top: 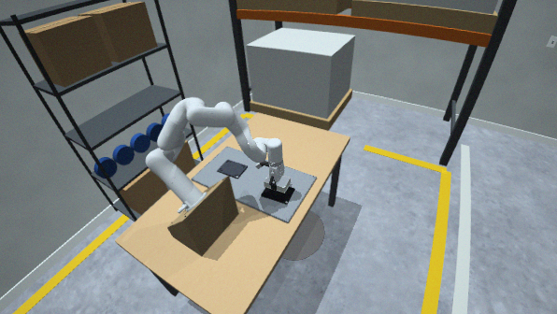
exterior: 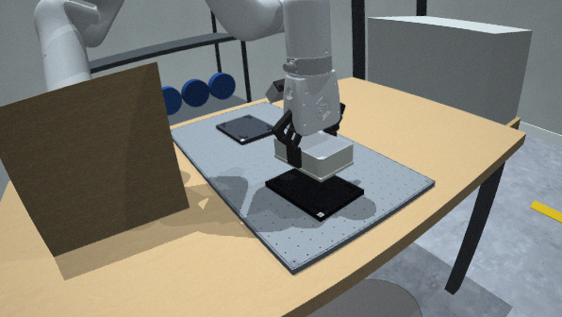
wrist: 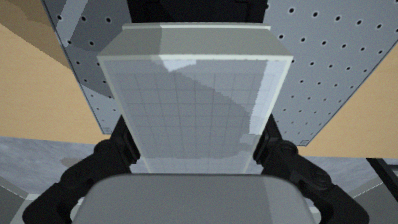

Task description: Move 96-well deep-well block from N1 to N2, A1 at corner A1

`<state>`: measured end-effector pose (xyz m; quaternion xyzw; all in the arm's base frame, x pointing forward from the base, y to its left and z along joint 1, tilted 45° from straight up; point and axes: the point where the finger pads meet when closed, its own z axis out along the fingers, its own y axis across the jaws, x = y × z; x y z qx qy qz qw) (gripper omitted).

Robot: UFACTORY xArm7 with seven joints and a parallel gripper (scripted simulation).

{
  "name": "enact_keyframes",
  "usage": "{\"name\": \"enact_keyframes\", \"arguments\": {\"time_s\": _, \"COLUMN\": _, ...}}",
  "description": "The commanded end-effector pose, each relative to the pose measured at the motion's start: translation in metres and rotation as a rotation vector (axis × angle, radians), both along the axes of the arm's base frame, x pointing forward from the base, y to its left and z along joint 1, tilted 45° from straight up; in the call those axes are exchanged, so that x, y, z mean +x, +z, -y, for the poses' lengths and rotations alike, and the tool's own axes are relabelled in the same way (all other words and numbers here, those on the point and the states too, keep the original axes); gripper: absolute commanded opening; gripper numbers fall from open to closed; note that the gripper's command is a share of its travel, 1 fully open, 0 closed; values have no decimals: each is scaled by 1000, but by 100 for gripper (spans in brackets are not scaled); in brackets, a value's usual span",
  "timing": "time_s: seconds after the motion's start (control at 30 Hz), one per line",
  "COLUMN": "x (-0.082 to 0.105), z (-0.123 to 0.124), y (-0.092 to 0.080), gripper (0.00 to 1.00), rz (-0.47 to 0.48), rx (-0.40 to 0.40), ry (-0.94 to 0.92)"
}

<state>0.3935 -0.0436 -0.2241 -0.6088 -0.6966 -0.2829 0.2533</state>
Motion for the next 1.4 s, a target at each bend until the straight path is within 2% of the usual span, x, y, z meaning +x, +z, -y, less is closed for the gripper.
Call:
{"name": "enact_keyframes", "arguments": {"time_s": 0.0, "x": 1, "z": -3, "y": -4, "gripper": 0, "rz": 2, "rx": -3, "ry": -2}}
{"name": "enact_keyframes", "arguments": {"time_s": 0.8, "x": 1, "z": -28, "y": -31, "gripper": 0, "rz": 2, "rx": -3, "ry": -2}}
{"name": "enact_keyframes", "arguments": {"time_s": 1.37, "x": 1, "z": -29, "y": -31, "gripper": 0, "rz": 2, "rx": -3, "ry": -2}}
